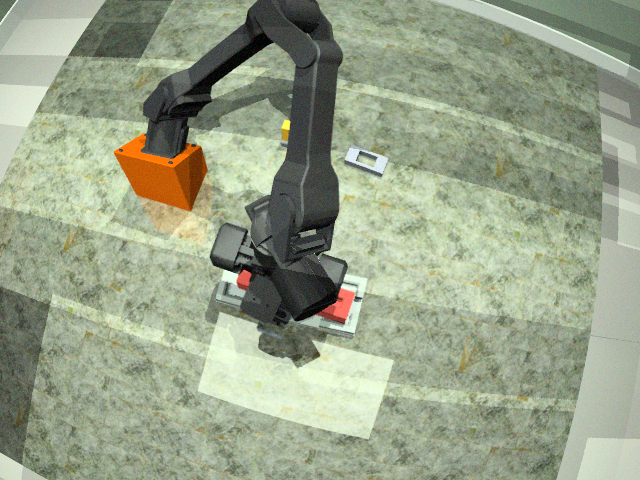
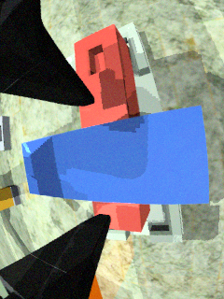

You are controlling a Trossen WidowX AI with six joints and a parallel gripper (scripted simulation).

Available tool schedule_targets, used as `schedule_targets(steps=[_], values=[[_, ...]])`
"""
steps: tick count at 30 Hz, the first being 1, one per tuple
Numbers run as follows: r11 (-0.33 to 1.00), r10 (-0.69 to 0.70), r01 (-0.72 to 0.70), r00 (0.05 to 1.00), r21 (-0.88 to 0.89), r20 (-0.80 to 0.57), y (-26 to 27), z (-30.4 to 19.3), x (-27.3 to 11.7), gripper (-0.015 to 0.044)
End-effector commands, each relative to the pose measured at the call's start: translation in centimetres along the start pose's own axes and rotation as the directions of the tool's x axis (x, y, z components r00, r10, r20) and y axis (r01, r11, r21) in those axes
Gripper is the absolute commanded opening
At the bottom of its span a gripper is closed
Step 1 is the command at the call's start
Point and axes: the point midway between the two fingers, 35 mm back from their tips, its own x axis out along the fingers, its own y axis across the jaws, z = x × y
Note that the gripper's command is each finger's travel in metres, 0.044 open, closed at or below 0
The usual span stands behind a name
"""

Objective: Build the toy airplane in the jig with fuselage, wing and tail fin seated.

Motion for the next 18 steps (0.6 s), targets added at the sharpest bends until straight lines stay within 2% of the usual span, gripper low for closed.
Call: schedule_targets(steps=[1,6,12,18], values=[[1.000,0.000,0.000,1.000,-0.001,0.001,0.0,0.0,0.0,0.0440],[1.000,0.000,0.000,1.000,-0.001,0.001,0.1,0.0,-0.3,0.0440],[1.000,0.001,-0.001,1.000,0.007,-0.001,0.0,0.1,-8.4,0.0440],[1.000,0.001,-0.001,1.000,0.007,-0.001,0.3,0.5,-8.6,0.0440]])
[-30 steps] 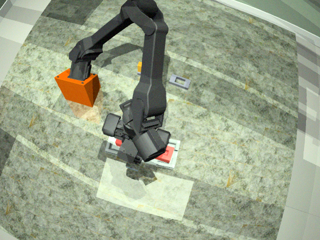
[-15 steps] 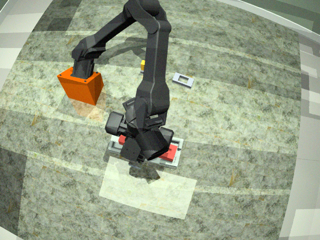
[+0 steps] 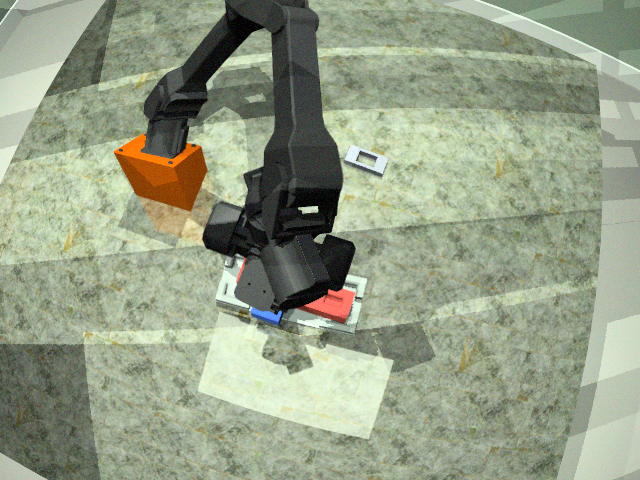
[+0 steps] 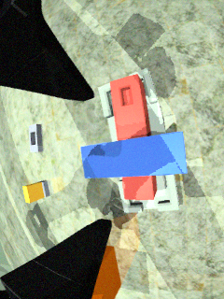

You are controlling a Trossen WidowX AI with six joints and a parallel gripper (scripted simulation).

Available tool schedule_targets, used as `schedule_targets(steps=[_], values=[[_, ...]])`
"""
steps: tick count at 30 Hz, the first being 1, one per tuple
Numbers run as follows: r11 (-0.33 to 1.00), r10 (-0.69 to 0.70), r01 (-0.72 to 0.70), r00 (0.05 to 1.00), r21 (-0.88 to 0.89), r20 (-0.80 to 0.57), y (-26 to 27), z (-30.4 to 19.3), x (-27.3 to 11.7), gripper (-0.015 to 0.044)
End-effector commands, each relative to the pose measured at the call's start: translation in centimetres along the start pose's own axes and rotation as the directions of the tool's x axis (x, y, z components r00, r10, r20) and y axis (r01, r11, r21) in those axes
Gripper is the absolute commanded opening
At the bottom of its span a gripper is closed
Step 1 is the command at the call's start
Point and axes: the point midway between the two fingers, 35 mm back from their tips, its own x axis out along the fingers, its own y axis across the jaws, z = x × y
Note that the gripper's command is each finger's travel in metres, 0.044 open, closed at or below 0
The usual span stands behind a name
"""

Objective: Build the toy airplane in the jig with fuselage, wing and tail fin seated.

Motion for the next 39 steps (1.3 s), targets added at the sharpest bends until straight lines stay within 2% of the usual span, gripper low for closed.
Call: schedule_targets(steps=[1,3,5,8,11,14,17,19,34,39], values=[[1.000,-0.021,0.021,1.000,-0.005,-0.009,-0.1,0.0,0.2,0.0440],[0.997,-0.021,0.021,1.000,-0.071,-0.009,-0.1,0.0,0.2,0.0440],[0.968,-0.021,0.018,1.000,-0.252,-0.009,0.0,0.0,0.1,0.0440],[0.850,-0.021,0.013,1.000,-0.527,-0.009,0.0,0.0,0.1,0.0440],[0.656,-0.021,0.007,1.000,-0.754,-0.009,0.0,0.0,0.1,0.0440],[0.404,-0.021,0.000,1.000,-0.915,-0.009,0.0,0.0,0.0,0.0440],[0.116,-0.021,-0.007,1.000,-0.993,-0.009,0.1,0.0,0.0,0.0440],[-0.017,-0.021,-0.009,1.000,-1.000,-0.009,0.1,0.0,0.0,0.0440],[-0.034,-0.021,-0.009,1.000,-0.999,-0.008,0.2,-0.2,-0.1,0.0440],[-0.031,-0.020,0.010,1.000,-0.999,0.010,1.0,-6.6,-1.1,0.0440]])
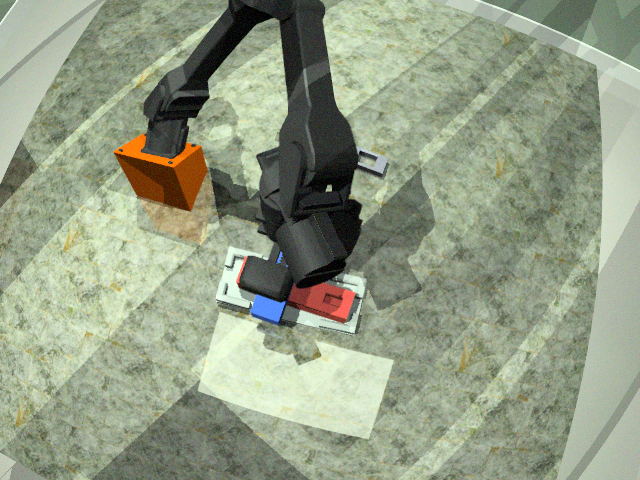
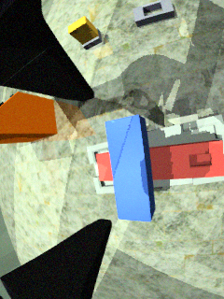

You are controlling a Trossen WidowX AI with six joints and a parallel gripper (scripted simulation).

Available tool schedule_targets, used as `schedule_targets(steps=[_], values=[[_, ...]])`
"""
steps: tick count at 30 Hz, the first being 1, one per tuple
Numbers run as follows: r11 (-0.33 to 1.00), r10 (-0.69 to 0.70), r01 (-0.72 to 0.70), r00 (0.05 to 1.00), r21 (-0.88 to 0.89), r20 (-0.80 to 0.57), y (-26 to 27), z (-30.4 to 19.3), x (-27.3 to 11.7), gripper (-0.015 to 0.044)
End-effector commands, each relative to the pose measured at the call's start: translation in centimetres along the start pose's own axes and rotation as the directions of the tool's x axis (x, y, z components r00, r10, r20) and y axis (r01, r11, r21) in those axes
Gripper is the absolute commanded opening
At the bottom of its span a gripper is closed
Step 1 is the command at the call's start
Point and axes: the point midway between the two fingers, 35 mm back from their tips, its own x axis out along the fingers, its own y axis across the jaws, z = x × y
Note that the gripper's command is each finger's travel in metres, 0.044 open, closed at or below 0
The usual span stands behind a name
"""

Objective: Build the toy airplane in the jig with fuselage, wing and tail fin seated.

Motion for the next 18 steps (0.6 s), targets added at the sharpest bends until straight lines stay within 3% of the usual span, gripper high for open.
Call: schedule_targets(steps=[1,12,18], values=[[1.000,-0.016,0.016,1.000,-0.019,0.007,5.3,0.7,-0.7,0.0440],[1.000,-0.005,0.006,1.000,-0.028,0.009,19.8,-3.6,-0.1,0.0440],[0.999,0.019,-0.019,1.000,-0.035,0.001,24.1,-7.3,0.8,0.0440]])
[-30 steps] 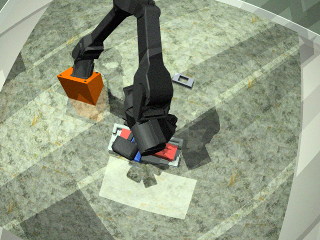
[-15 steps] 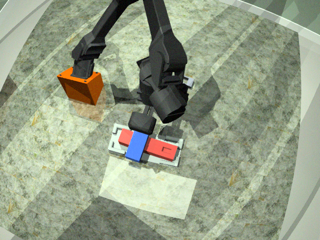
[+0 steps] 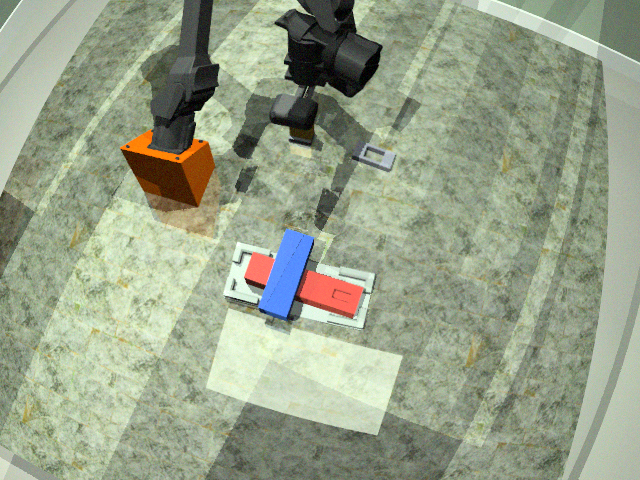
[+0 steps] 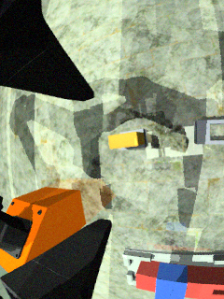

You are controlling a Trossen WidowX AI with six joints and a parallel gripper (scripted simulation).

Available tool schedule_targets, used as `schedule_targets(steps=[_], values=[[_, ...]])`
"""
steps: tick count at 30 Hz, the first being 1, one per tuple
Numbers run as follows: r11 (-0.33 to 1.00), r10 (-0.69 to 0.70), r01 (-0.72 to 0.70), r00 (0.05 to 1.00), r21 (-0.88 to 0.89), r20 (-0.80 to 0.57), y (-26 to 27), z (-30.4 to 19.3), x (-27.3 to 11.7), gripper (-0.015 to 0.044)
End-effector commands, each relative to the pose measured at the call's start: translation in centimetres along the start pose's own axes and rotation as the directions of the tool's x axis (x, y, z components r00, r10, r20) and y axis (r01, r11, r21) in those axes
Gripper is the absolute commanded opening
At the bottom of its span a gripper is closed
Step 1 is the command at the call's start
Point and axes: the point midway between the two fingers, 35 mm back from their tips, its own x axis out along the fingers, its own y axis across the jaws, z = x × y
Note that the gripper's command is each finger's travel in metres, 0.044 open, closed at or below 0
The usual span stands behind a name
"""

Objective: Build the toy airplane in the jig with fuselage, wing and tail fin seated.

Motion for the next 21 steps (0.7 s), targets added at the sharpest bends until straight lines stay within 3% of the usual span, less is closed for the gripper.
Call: schedule_targets(steps=[1,5,10,21], values=[[1.000,0.012,-0.012,1.000,0.009,-0.002,1.3,-1.4,0.4,0.0440],[1.000,0.010,-0.010,1.000,0.009,-0.002,1.3,-1.3,1.1,0.0440],[1.000,0.014,-0.014,1.000,0.008,-0.001,1.4,-1.4,5.9,0.0440],[1.000,0.015,-0.015,1.000,0.007,-0.001,1.5,-1.4,7.7,0.0440]])
